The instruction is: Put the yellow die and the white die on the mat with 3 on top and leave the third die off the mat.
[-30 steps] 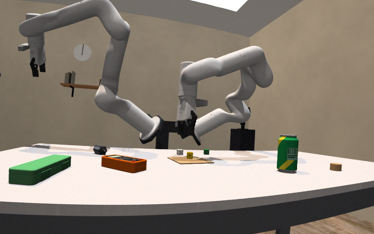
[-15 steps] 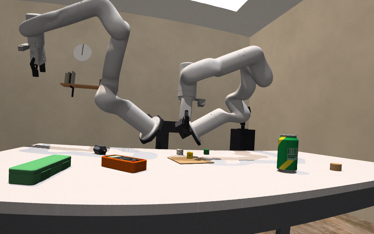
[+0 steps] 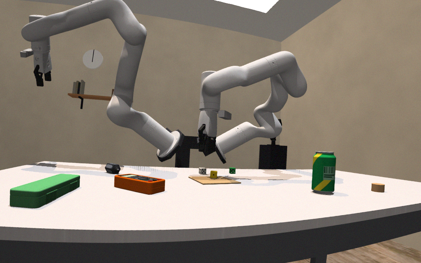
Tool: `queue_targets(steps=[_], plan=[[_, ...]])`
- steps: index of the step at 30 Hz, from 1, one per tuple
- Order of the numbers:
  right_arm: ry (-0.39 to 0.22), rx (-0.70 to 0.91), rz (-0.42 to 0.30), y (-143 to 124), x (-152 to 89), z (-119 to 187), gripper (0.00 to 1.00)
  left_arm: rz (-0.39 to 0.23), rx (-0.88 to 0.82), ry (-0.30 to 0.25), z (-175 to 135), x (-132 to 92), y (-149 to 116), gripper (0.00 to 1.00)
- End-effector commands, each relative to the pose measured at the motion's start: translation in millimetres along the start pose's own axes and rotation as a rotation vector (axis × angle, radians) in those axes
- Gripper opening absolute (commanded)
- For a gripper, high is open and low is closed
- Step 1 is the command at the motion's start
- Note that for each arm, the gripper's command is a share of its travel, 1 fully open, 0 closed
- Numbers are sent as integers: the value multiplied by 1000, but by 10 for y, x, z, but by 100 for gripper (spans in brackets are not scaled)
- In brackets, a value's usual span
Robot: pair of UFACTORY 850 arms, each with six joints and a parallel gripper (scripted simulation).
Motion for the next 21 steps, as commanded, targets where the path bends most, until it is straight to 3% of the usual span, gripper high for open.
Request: queue_targets(steps=[1, 7, 10, 12, 21], plan=[[1, 0, 2, 3, -9, 0, 100, -5, 173, 5, -16, -7, -23, 100], [1, 0, 2, 3, -9, 0, 100, -6, 356, 5, -44, -5, -54, 100], [1, 0, 2, 3, -9, 0, 100, -6, 364, 5, -45, -5, -55, 100], [1, 0, 2, 3, -9, 0, 100, -6, 488, 5, -65, -4, -76, 100], [1, 0, 2, 3, -9, 0, 100, -7, 748, 4, -106, -1, -120, 100]])
Point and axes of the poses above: on each arm, the point where the finger pads meet when closed, its own x axis out along the fingers, its own z axis across the jaws, y = z × x, the point moved 7 cm from there along -x, back along the fingers, and after that the axes turned 10 degrees about x, right-handed, at the moved point
